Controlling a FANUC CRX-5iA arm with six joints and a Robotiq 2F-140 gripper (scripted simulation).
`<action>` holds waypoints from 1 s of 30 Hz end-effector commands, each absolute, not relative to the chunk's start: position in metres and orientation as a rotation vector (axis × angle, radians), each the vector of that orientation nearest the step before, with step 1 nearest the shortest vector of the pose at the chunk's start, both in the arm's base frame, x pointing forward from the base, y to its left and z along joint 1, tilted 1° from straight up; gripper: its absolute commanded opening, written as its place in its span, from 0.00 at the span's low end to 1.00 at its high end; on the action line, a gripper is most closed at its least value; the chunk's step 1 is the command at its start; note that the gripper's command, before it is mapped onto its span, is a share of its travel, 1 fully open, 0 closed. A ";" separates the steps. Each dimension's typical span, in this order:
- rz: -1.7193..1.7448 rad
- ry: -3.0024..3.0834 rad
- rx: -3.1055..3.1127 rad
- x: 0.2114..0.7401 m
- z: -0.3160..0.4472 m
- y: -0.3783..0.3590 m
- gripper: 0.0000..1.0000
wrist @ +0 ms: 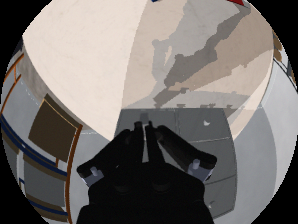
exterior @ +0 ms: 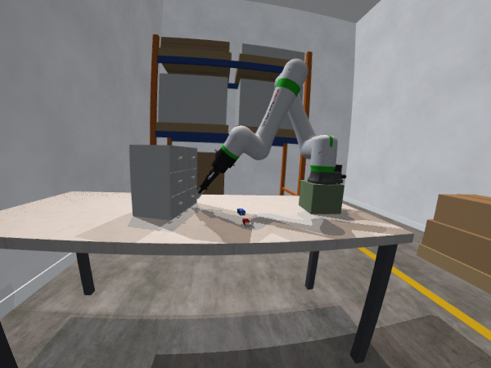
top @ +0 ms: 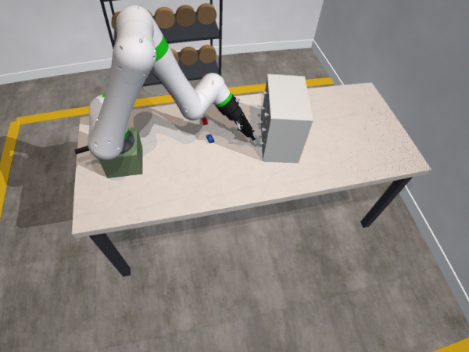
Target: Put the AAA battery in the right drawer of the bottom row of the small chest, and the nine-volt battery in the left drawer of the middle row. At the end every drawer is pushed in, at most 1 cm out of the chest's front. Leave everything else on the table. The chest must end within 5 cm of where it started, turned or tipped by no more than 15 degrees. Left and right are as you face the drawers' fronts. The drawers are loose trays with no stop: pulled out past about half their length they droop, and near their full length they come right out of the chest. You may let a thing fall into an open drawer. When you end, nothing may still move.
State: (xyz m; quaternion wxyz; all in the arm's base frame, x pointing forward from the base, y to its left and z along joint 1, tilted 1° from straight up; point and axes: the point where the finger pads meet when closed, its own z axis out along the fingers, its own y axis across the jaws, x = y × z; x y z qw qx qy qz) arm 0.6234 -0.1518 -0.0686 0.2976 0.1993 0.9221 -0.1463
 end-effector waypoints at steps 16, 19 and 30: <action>-0.225 2.218 0.483 0.620 -0.069 -0.150 0.00; -0.225 2.218 0.483 0.614 -0.069 -0.148 0.00; -0.234 2.232 0.485 0.578 -0.069 -0.131 0.00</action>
